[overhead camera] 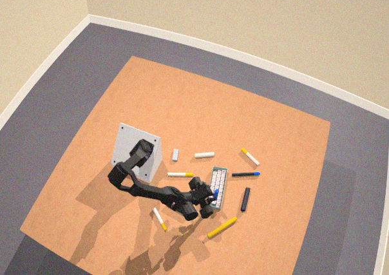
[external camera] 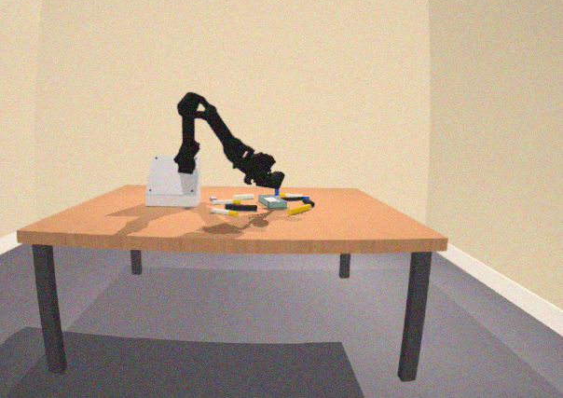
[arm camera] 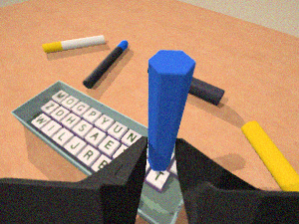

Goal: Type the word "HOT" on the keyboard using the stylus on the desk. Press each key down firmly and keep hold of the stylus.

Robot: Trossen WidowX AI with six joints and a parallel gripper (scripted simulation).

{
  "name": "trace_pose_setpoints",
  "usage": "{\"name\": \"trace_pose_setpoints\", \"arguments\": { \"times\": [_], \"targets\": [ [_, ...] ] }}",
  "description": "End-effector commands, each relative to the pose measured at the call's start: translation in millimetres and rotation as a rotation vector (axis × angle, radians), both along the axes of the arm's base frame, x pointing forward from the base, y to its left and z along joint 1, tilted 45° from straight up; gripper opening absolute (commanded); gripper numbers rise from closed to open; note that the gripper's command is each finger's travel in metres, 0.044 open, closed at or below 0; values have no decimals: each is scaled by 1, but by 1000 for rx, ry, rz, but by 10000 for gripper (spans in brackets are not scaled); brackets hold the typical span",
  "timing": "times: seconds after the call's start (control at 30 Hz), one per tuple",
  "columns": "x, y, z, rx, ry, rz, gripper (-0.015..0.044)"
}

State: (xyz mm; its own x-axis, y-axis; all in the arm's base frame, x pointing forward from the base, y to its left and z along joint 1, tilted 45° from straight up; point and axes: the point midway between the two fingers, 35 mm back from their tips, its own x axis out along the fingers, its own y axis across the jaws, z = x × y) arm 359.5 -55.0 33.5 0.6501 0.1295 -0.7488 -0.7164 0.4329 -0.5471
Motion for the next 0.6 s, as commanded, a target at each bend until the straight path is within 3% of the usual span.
{"name": "trace_pose_setpoints", "arguments": {
  "times": [0.0, 0.57],
  "targets": [
    [1, -1, -2, 1, -1, 4, 81],
    [1, -4, -5, 1, -1, 4, 81]
  ]
}}
